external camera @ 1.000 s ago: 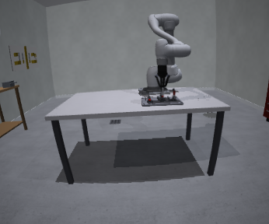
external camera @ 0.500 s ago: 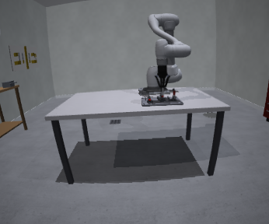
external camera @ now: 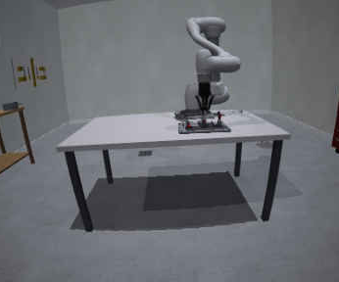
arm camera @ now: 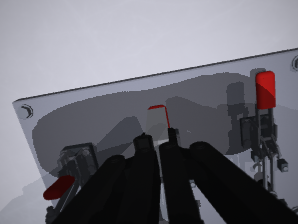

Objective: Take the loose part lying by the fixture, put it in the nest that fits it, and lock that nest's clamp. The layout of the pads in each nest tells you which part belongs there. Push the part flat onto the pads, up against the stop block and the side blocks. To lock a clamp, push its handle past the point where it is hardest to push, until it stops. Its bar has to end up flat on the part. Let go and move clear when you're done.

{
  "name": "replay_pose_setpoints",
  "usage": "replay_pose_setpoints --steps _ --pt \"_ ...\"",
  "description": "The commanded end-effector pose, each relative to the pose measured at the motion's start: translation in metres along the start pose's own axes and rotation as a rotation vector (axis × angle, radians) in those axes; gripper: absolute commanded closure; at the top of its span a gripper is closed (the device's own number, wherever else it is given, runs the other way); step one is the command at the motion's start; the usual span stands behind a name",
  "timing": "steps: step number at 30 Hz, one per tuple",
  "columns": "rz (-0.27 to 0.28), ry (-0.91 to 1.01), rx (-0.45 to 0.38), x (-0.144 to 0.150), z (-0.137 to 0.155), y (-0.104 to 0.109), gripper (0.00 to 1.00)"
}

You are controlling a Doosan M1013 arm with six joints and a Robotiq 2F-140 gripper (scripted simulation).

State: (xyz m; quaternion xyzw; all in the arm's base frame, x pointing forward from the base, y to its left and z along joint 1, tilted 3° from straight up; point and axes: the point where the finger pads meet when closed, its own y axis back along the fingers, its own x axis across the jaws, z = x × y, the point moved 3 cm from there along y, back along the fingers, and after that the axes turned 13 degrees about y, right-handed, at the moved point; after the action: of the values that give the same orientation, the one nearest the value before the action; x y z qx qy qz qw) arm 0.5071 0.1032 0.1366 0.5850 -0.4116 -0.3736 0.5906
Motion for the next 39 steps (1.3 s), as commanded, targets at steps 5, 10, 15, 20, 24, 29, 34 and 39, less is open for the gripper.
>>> replay_pose_setpoints --steps 5,10,15,20,24,29,34,39 --pt "0.0 0.0 0.0 0.0 0.0 -0.001 0.9" --pt "0.0 0.0 0.0 0.0 0.0 -0.001 0.9" --pt "0.0 0.0 0.0 0.0 0.0 -0.001 0.9" --pt "0.0 0.0 0.0 0.0 0.0 -0.0026 0.9" --pt "0.0 0.0 0.0 0.0 0.0 -0.003 0.9" --pt "0.0 0.0 0.0 0.0 0.0 -0.003 0.9" --pt "0.0 0.0 0.0 0.0 0.0 -0.003 0.9" --pt "0.0 0.0 0.0 0.0 0.0 -0.0042 0.9"
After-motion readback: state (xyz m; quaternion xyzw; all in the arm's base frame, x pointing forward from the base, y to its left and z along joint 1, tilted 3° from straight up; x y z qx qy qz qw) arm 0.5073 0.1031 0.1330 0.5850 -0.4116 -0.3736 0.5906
